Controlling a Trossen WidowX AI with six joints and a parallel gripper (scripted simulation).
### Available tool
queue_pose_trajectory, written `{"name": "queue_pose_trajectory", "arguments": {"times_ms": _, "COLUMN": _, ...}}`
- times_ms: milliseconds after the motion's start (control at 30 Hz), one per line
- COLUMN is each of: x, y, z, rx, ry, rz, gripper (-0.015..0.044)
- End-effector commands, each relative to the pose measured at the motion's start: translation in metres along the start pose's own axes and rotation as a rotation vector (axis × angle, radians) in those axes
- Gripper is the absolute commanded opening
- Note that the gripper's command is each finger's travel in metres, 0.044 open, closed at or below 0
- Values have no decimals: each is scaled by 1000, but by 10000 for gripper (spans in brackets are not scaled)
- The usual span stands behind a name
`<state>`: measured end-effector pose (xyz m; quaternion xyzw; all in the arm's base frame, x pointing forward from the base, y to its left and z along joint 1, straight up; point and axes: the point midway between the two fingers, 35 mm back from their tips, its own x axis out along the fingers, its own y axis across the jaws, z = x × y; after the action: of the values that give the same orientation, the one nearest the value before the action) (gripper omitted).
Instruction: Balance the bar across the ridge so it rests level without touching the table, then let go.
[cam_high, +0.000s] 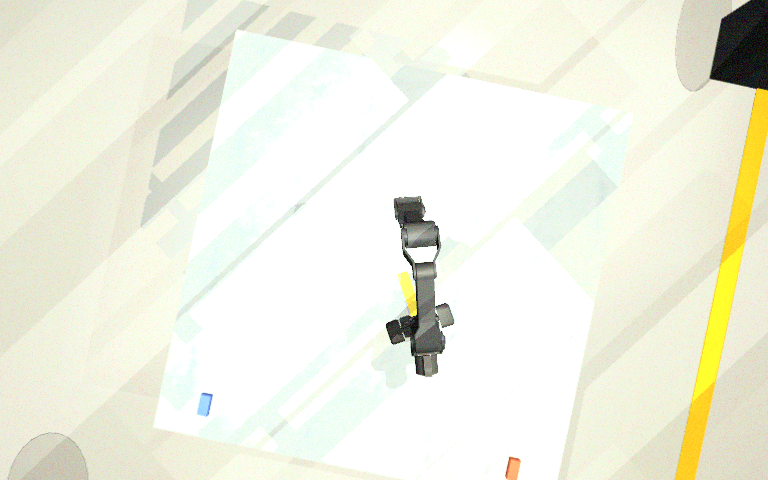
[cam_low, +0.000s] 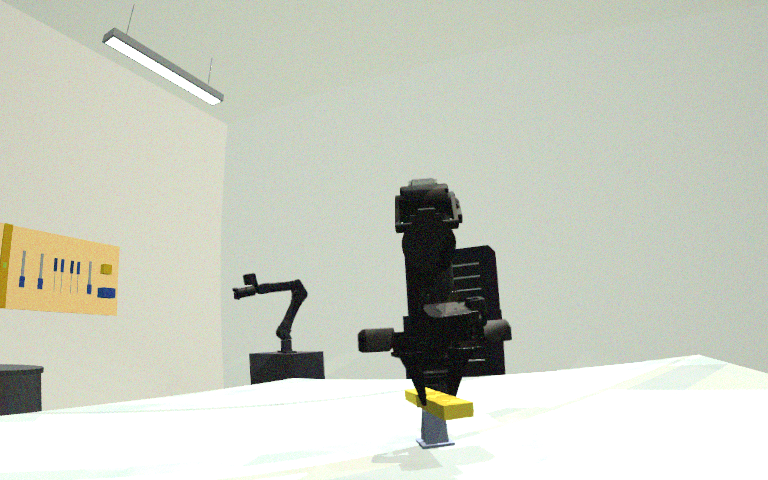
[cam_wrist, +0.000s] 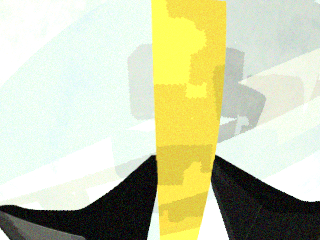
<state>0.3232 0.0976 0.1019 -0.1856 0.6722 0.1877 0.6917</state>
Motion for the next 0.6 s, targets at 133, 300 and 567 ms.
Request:
{"name": "queue_pose_trajectory", "arguments": {"times_ms": 133, "x": 1, "y": 0, "z": 0, "rx": 1, "ry": 0, "rz": -2, "gripper": 0}}
{"name": "queue_pose_trajectory", "arguments": {"times_ms": 300, "x": 1, "y": 0, "z": 0, "rx": 1, "ry": 0, "rz": -2, "gripper": 0}}
{"name": "queue_pose_trajectory", "arguments": {"times_ms": 567, "x": 2, "y": 0, "z": 0, "rx": 1, "ry": 0, "rz": -2, "gripper": 0}}
